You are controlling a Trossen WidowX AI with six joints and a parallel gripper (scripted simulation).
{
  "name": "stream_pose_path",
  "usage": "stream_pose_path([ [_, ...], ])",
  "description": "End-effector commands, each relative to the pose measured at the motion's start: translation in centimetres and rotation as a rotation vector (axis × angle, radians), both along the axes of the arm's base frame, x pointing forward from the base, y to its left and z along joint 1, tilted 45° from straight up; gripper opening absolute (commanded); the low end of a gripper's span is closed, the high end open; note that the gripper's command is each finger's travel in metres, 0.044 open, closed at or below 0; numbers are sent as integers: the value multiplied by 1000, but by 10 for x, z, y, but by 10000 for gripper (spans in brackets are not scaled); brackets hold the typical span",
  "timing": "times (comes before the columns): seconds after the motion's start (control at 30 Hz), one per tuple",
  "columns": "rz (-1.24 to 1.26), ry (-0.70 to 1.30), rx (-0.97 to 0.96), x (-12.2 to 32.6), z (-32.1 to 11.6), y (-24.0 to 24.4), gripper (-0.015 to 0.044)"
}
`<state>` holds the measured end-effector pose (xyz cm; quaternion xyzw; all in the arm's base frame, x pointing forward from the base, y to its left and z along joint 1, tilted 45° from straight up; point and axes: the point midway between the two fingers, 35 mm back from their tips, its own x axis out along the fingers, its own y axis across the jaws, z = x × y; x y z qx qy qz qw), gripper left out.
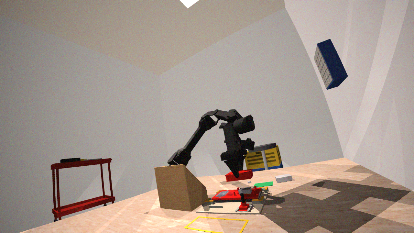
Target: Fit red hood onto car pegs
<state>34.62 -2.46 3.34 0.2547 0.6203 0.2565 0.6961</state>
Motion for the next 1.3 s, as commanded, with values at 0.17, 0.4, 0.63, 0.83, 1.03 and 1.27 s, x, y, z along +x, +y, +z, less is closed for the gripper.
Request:
stream_pose_path([
  [0.17, -16, 26, 22, -5, 22, 28, 0],
  [0.4, -25, 38, 33, -10, 38, 48, 0],
  [0.63, -25, 38, 33, -7, 31, 52, 0],
  [0.83, -25, 38, 33, -6, 14, 74, 0],
  [1.03, -25, 38, 35, -6, 6, 86, 0],
  [1.27, -25, 38, 35, -5, 6, 86, 0],
])
